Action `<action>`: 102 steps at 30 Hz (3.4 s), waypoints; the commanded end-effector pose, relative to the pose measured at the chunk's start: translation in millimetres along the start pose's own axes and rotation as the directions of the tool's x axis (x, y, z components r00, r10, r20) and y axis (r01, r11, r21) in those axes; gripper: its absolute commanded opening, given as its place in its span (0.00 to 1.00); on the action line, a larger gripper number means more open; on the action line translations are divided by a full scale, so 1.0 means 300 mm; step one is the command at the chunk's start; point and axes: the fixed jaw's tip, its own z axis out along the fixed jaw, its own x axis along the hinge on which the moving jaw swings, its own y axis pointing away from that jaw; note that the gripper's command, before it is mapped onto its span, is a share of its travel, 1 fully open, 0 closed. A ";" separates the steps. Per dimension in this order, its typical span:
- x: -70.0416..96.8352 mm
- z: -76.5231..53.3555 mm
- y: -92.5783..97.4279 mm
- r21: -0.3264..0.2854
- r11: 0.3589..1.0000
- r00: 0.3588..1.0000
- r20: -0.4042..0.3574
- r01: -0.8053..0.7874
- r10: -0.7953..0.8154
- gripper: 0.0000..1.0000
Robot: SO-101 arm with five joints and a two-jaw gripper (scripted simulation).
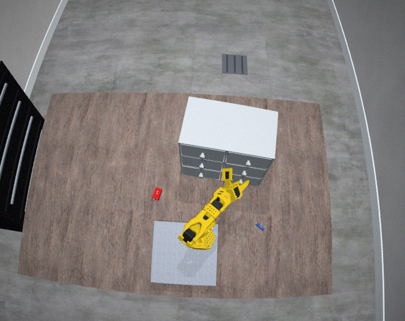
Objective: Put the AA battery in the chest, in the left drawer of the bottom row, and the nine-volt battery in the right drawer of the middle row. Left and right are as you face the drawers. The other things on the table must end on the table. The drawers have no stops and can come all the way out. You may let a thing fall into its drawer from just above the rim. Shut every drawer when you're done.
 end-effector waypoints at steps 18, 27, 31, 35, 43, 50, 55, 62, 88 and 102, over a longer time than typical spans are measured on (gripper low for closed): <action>-0.018 0.056 0.027 -0.034 0.999 1.000 0.019 0.025 -0.024 0.21; -0.025 0.075 0.033 -0.040 0.999 0.999 0.026 0.030 -0.029 0.21; -0.034 0.104 0.045 -0.049 0.998 0.999 0.036 0.038 -0.036 0.21; -0.034 0.104 0.045 -0.049 0.998 0.999 0.036 0.038 -0.036 0.21; -0.036 0.113 0.049 -0.052 0.998 0.998 0.040 0.040 -0.038 0.21; -0.036 0.113 0.049 -0.052 0.998 0.998 0.040 0.040 -0.038 0.21; -0.036 0.113 0.049 -0.052 0.998 0.998 0.040 0.040 -0.038 0.21; -0.038 0.114 0.050 -0.053 0.998 0.998 0.041 0.041 -0.039 0.21; -0.045 0.117 0.052 -0.057 0.997 0.998 0.047 0.045 -0.042 0.21; -0.045 0.117 0.052 -0.057 0.997 0.998 0.047 0.045 -0.042 0.15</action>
